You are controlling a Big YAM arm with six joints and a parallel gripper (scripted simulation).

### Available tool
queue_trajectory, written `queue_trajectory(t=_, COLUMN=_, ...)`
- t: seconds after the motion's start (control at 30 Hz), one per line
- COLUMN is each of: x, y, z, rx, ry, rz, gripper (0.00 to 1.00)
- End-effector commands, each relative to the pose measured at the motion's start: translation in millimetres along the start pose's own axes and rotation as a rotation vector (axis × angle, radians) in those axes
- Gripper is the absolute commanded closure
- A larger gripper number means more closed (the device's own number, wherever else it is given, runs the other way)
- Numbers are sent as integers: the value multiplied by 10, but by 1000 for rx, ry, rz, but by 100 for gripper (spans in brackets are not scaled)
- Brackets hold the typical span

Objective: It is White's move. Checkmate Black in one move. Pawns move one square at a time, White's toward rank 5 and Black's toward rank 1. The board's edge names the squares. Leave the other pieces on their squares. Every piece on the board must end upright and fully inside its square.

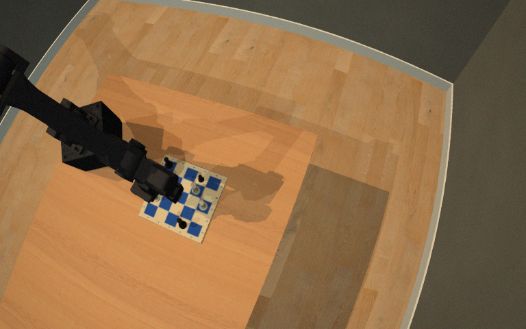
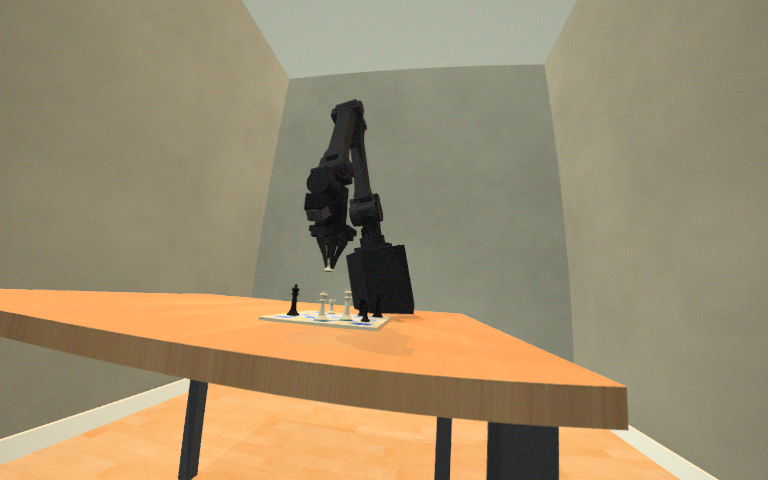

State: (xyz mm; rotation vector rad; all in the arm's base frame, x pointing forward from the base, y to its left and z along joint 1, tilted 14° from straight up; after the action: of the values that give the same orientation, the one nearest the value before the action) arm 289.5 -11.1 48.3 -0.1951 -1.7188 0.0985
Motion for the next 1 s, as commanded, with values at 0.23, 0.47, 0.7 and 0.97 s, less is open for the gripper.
queue_trajectory(t=0.23, x=40, y=94, z=-480, rx=126, ry=-26, rz=-1, gripper=100)
queue_trajectory(t=0.47, x=49, y=83, z=-419, rx=126, ry=-21, rz=-1, gripper=100)
queue_trajectory(t=0.7, x=-16, y=72, z=-427, rx=120, ry=-23, rz=0, gripper=100)
queue_trajectory(t=0.97, x=-287, y=13, z=-346, rx=106, ry=-3, rz=0, gripper=100)
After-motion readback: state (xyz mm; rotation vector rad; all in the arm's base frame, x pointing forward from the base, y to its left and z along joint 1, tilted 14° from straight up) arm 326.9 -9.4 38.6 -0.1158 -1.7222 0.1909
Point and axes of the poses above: the point where the finger pads meet when closed, its own x axis back along the fingers, its own y axis across the jaws, z = x × y, the point moved 9 cm from there along x, back along the fingers, and after that the axes turned 4 degrees about -x, right-handed, at the moved point
